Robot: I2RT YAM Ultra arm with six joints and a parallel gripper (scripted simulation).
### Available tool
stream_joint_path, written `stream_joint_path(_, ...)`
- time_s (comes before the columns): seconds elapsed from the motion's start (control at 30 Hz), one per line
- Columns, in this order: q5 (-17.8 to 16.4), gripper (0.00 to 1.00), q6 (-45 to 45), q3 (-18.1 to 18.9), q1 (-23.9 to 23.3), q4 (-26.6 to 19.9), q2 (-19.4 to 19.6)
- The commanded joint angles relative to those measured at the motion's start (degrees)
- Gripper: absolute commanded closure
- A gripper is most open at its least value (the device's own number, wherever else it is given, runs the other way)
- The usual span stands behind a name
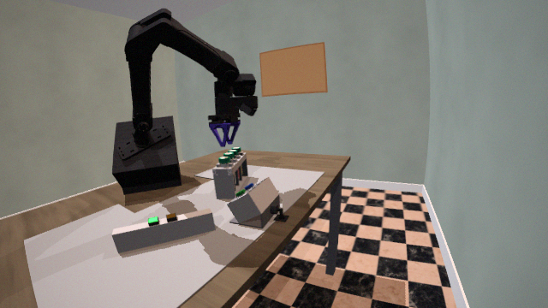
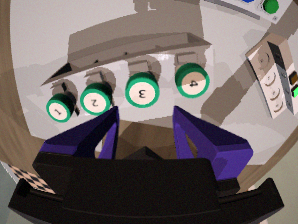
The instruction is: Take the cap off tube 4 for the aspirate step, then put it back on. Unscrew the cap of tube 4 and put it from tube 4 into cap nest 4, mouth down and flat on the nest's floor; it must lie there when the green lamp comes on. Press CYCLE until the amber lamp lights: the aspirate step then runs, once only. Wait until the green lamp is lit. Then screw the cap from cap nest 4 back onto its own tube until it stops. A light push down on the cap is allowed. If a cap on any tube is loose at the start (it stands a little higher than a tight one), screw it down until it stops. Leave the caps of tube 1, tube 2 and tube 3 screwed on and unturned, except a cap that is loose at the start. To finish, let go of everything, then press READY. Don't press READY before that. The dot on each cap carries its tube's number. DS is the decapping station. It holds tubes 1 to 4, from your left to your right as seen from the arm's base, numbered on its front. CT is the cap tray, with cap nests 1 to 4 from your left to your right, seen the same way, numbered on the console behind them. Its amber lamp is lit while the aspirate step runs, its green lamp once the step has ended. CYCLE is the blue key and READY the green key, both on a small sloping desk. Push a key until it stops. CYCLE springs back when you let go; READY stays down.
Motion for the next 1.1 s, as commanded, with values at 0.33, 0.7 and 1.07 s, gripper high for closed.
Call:
stream_joint_path(0.33,-0.5,0.51,-32.9,6.4,8.2,-0.1,12.2)
stream_joint_path(0.7,-1.1,0.51,-50.3,11.5,11.7,-0.7,20.1)
stream_joint_path(1.07,-1.1,0.51,-50.4,11.5,11.7,-0.7,20.1)
